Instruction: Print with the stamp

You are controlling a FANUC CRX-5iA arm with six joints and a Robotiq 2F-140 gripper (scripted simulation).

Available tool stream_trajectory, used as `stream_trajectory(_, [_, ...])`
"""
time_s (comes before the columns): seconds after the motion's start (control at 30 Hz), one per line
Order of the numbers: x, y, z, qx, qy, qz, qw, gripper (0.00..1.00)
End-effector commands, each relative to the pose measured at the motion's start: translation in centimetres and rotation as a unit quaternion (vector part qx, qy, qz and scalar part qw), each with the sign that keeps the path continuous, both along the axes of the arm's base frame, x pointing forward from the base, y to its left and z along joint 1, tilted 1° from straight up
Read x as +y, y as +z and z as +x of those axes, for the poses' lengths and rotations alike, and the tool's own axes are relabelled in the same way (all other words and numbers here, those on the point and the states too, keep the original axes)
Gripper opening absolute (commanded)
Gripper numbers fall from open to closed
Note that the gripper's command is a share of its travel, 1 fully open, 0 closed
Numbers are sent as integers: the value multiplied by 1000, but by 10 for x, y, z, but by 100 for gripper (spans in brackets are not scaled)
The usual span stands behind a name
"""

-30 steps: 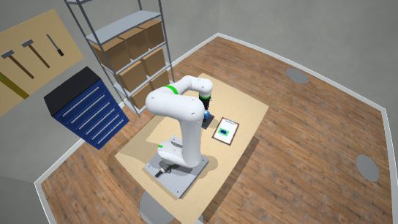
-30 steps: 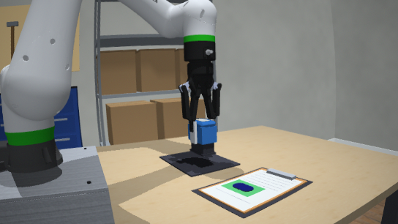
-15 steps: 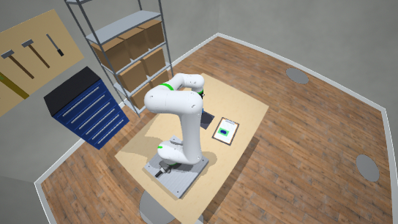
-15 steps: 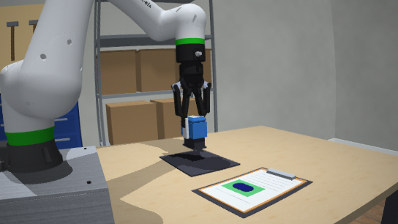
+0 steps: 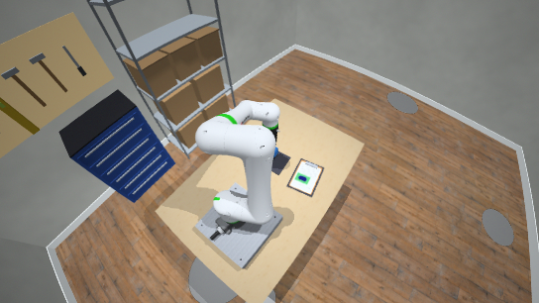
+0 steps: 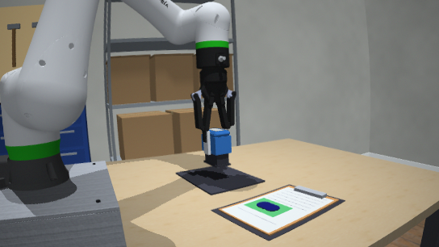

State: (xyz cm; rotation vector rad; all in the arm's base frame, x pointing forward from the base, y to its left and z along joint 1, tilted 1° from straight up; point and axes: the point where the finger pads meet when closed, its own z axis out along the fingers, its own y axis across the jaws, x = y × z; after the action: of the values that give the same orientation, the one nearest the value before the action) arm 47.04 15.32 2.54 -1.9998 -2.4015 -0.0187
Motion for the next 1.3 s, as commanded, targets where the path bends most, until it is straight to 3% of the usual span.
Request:
stream_trajectory(0.0, [0, 0, 0, 0, 0, 0, 1000, 20])
stream_trajectory(0.37, [0, -2, 0, 0, 0, 0, 1000, 20])
stream_trajectory(1.0, [1, -36, 0, 0, 0, 0, 1000, 20])
stream_trajectory(1.27, [1, -39, 0, 0, 0, 0, 1000, 20])
